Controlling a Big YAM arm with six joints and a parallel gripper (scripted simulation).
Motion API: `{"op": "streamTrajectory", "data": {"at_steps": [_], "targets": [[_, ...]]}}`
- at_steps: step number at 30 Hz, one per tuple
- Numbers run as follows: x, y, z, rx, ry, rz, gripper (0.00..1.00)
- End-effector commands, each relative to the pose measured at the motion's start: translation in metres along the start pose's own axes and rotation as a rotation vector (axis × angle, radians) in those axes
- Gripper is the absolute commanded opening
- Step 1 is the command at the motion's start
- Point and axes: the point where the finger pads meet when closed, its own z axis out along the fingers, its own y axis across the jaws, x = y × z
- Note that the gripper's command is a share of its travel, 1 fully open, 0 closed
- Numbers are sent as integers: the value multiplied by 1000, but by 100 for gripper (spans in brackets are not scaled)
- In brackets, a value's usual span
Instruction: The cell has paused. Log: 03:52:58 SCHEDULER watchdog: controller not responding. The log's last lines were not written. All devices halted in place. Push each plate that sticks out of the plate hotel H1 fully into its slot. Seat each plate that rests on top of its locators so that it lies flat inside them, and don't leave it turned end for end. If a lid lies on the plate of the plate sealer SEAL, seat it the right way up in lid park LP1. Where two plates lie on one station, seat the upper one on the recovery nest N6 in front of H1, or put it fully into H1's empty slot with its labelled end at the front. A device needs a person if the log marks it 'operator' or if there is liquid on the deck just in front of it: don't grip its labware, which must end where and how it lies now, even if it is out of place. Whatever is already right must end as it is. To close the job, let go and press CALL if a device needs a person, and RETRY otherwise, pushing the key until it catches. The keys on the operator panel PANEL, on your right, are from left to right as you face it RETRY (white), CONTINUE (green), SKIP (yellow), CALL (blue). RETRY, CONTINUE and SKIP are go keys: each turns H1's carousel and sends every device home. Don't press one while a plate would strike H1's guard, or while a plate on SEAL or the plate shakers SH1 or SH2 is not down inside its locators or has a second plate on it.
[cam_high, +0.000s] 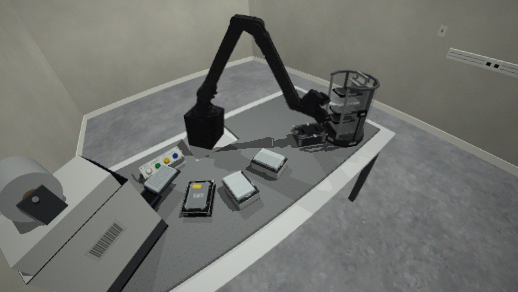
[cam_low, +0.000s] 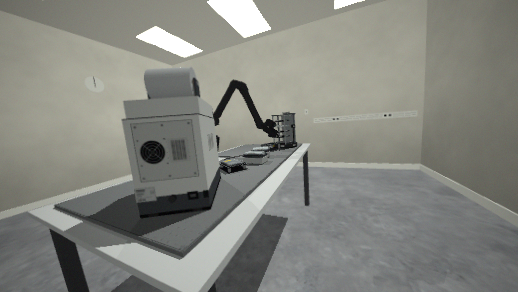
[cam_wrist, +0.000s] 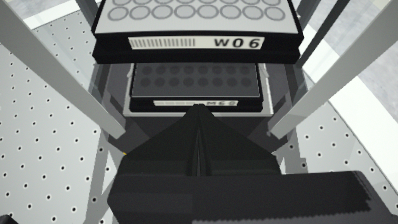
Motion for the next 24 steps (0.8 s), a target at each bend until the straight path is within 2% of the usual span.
{"op": "streamTrajectory", "data": {"at_steps": [1,2,9,24], "targets": [[-38,-2,1,6,-76,-3,0],[-25,-1,-6,4,-56,2,0],[-19,-10,-15,16,-54,1,0],[-7,-8,-33,14,-53,-14,0]]}}
